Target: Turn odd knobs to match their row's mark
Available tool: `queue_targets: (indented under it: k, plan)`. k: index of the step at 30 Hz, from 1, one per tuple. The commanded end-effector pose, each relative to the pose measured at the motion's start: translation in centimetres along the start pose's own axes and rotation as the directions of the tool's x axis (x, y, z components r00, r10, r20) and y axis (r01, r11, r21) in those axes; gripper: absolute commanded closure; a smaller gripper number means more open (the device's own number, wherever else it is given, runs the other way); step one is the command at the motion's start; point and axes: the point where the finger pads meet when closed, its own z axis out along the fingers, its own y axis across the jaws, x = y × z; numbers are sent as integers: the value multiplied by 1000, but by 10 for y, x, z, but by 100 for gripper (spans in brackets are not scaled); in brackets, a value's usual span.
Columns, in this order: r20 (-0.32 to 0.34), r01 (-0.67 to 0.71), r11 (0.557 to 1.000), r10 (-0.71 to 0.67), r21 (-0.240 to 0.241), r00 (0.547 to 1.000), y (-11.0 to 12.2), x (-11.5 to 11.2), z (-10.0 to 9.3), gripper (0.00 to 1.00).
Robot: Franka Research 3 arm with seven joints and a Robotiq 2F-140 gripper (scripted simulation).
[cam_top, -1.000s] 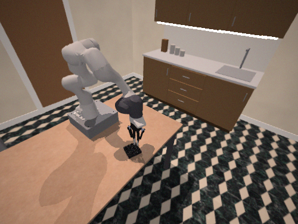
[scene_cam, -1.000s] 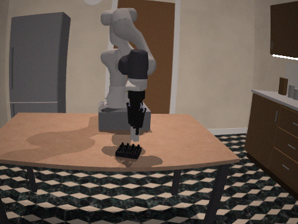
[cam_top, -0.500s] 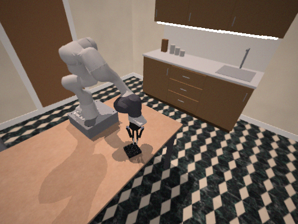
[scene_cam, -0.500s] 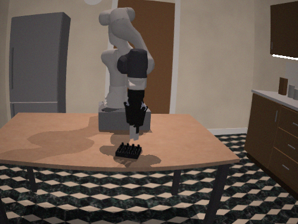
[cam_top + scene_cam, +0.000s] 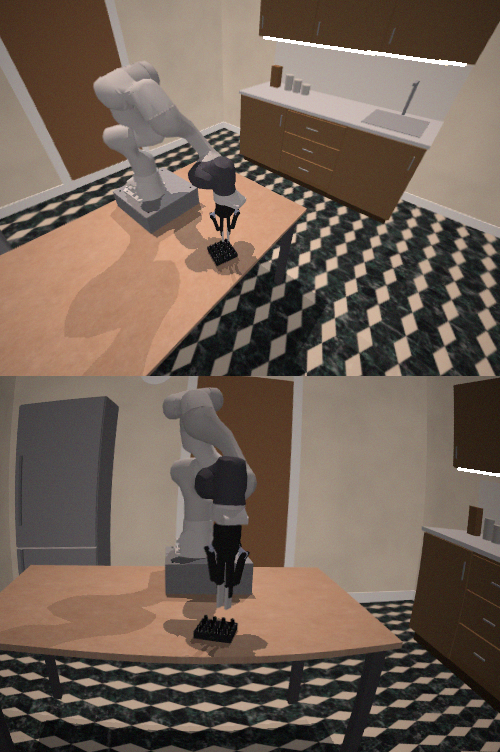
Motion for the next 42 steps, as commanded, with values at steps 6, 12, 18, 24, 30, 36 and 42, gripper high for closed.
queue_targets:
  k: [6, 12, 18, 24, 30, 36, 42]
  plan:
    - [5, 235, 972, -235, 1, 972, 6, -4, -2, 88]
    - [4, 322, 947, -321, 0, 947, 9, -6, -3, 88]
    - [4, 323, 946, -323, 0, 946, 9, -6, -3, 88]
    - [4, 323, 946, -323, 0, 946, 9, -6, -3, 88]
    - [4, 323, 946, -323, 0, 946, 9, -6, -3, 88]
    - [4, 323, 946, -323, 0, 946, 9, -6, -3, 88]
    - [4, 323, 946, -323, 0, 946, 9, -6, -3, 88]
